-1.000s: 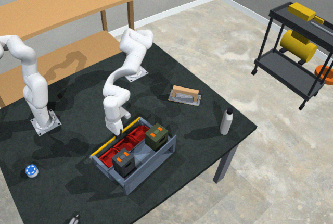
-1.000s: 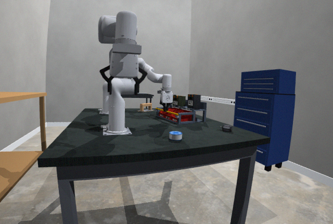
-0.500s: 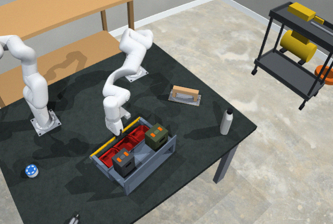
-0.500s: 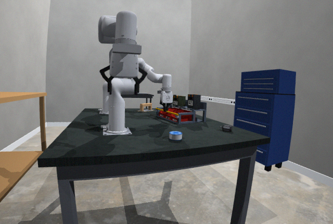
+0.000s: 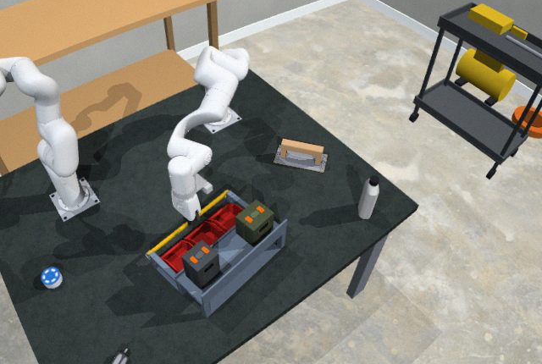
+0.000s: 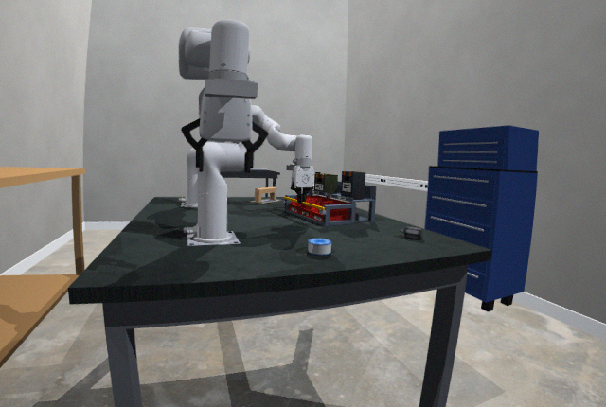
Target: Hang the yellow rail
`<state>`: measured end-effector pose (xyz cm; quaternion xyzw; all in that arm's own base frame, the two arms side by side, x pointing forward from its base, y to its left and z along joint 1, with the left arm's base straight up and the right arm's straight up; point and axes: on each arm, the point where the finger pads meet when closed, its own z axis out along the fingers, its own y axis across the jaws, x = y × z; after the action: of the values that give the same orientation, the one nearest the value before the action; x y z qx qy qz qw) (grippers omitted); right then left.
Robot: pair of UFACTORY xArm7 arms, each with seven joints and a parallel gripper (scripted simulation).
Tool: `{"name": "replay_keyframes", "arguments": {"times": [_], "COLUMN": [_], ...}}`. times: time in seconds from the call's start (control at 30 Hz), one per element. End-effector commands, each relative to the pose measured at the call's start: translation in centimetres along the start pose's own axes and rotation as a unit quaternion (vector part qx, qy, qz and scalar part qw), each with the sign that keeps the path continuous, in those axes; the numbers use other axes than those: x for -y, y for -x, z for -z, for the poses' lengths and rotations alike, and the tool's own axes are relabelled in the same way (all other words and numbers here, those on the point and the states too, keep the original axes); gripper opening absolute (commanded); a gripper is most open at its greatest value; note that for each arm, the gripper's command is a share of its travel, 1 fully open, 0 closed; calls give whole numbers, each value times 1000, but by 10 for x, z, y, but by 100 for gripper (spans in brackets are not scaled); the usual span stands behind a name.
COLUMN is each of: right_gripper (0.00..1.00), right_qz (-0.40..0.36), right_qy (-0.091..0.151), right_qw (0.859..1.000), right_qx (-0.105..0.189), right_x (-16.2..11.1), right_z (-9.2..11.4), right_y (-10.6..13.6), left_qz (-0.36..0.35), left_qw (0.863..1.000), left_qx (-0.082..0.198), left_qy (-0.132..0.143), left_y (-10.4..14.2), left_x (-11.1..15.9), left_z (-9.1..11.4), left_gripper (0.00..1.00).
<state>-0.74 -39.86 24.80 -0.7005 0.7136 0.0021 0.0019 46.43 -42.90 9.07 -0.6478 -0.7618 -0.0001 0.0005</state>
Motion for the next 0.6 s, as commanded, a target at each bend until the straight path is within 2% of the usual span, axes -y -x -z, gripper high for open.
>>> {"name": "replay_keyframes", "arguments": {"times": [0.0, 0.57], "right_gripper": [100, 100], "right_qz": [0, 0], "right_qy": [0, 0], "right_qw": [1000, 1000], "right_qx": [-3, -3], "right_x": [0, 0], "right_z": [2, 2], "right_y": [-1, -1], "left_qz": [0, 0], "left_qw": [1000, 1000], "left_qx": [3, 3], "left_qy": [2, 2], "left_y": [2, 2], "left_x": [-1, -1], "left_z": [3, 1], "left_gripper": [0, 0]}}
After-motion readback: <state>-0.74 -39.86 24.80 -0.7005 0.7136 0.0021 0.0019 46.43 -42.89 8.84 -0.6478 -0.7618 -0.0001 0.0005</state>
